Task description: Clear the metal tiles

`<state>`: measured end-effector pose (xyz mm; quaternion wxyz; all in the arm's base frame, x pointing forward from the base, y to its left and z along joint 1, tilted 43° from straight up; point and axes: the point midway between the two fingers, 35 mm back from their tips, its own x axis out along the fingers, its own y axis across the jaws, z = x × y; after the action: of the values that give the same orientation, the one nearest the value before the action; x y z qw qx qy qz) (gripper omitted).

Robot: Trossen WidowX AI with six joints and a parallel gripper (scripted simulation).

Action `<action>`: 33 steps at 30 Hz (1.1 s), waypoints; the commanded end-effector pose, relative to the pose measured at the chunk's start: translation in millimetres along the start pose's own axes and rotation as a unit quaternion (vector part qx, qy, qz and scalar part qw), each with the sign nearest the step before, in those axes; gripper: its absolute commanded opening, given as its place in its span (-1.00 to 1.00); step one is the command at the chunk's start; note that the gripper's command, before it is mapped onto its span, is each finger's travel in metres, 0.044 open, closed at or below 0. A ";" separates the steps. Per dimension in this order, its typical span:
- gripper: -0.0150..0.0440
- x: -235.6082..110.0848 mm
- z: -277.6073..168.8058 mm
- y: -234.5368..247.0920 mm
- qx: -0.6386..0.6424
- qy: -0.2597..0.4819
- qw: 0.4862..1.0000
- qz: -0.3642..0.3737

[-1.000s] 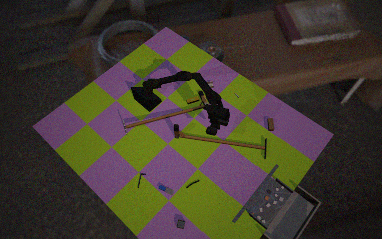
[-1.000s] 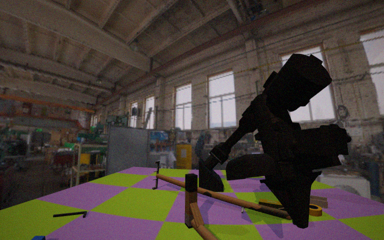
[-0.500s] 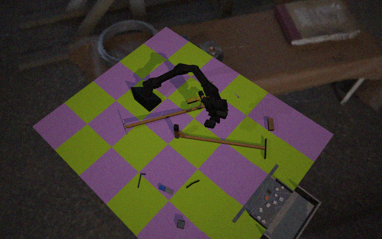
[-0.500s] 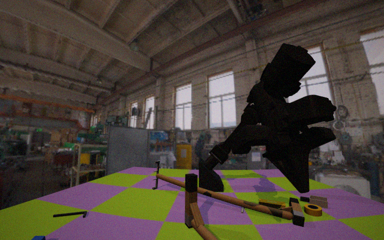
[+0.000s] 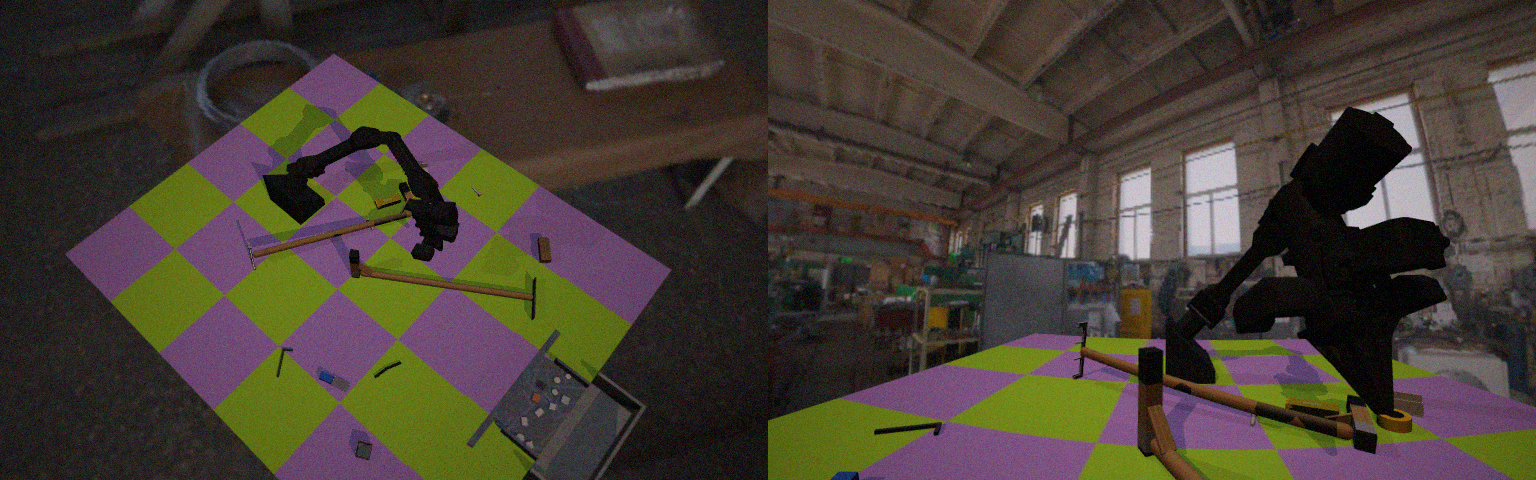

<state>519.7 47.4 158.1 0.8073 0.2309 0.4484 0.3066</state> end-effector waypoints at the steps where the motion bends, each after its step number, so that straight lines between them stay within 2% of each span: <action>1: -0.49 10.6 -3.9 -1.9 0.004 0.002 1.000 -0.003; 33: -0.49 88.0 -35.0 -1.1 0.006 -0.002 1.000 -0.004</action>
<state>526.8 106.6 96.4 0.8095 0.2320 0.4461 0.3030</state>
